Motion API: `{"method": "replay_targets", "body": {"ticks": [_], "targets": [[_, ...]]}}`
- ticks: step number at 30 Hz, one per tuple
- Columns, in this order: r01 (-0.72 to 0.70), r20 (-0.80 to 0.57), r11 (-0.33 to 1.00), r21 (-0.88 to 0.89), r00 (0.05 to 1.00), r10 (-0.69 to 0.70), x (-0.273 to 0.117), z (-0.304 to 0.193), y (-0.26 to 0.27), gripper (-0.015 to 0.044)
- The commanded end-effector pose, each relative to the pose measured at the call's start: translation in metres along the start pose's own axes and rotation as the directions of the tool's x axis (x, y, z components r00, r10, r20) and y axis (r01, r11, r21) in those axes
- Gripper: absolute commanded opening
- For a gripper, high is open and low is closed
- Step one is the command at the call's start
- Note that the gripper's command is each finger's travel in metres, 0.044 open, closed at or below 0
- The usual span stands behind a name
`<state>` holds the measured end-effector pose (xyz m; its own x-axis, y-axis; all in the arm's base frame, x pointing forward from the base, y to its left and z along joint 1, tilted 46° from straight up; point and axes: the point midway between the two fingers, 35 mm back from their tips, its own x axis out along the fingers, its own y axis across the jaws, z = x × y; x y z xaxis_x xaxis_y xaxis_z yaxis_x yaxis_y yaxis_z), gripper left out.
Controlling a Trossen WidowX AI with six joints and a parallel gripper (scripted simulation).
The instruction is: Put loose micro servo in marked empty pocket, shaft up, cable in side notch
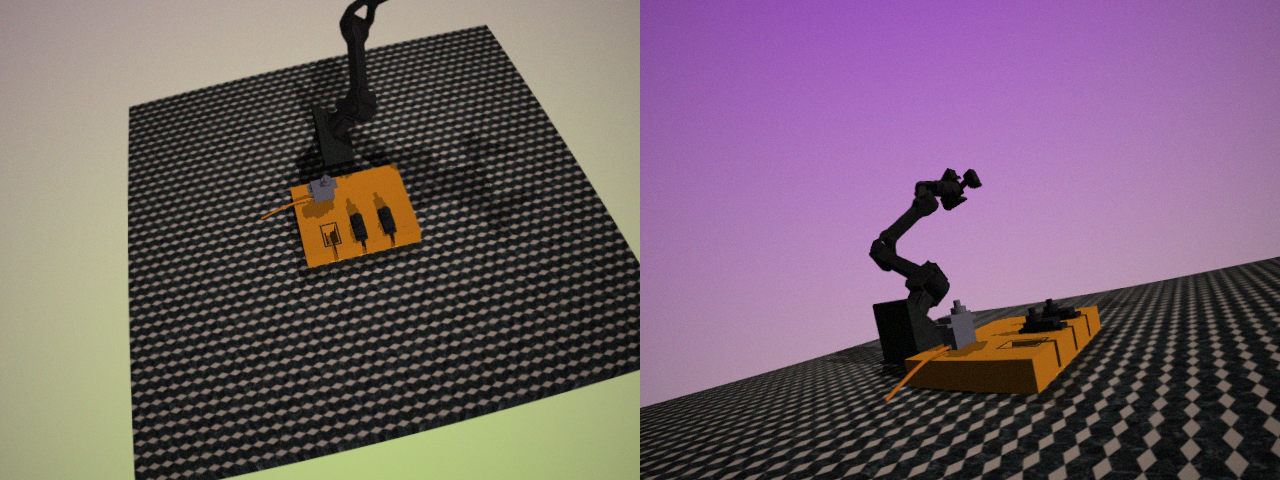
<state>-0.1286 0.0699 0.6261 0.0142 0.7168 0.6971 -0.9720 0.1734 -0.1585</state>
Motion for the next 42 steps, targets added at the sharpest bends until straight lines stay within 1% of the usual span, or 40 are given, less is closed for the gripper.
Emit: {"method": "replay_targets", "body": {"ticks": [1,16,19,24,30,38,42], "targets": [[0.04,-0.003,0.999,0.008,0.999,-0.04,0.004,-0.004,-0.014,0.044],[0.158,-0.03,0.987,0.034,0.987,-0.157,0.013,-0.021,-0.058,0.044],[0.213,-0.059,0.976,0.052,0.976,-0.209,0.017,-0.031,-0.08,0.044],[0.338,-0.11,0.938,0.073,0.938,-0.329,0.019,-0.054,-0.131,0.044],[0.489,-0.179,0.867,0.101,0.866,-0.467,0.011,-0.081,-0.192,0.044],[0.549,-0.209,0.829,0.1,0.827,-0.522,0.004,-0.094,-0.22,0.044],[0.618,-0.251,0.779,0.109,0.775,-0.58,-0.006,-0.109,-0.249,0.044]]}}
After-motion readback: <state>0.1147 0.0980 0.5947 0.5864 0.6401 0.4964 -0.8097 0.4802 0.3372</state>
